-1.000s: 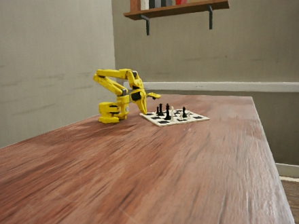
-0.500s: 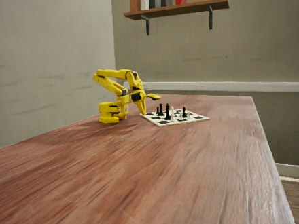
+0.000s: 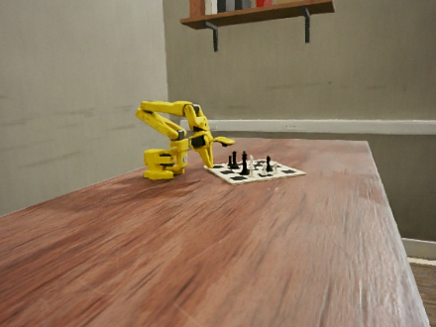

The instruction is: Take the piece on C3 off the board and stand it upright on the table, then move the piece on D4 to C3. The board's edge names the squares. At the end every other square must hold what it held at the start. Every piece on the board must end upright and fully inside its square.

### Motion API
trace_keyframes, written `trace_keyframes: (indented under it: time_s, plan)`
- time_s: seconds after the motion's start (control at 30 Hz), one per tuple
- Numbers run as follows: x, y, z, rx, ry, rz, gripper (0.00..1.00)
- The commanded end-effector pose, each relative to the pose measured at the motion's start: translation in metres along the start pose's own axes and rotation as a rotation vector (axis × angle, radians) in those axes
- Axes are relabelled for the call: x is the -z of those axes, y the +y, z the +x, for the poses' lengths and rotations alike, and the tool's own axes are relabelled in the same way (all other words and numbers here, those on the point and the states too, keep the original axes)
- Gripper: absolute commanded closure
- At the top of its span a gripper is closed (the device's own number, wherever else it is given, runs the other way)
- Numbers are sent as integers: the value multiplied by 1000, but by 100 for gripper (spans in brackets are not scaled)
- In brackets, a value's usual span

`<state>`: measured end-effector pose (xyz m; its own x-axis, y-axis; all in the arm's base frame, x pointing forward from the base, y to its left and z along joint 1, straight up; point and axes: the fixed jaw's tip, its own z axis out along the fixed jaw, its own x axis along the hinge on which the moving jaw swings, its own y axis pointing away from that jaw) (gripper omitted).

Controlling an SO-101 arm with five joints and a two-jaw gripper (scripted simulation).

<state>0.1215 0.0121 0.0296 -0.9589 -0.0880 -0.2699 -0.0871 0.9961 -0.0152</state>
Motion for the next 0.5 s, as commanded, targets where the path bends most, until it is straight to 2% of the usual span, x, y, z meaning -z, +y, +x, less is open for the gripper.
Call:
trace_keyframes:
  time_s: [0.0, 0.27, 0.47]
  plan:
    - [-1, -1, 1, 4, -2, 1, 100]
    - [0, -1, 1, 4, -2, 1, 100]
    - [13, -1, -2, 4, -2, 1, 100]
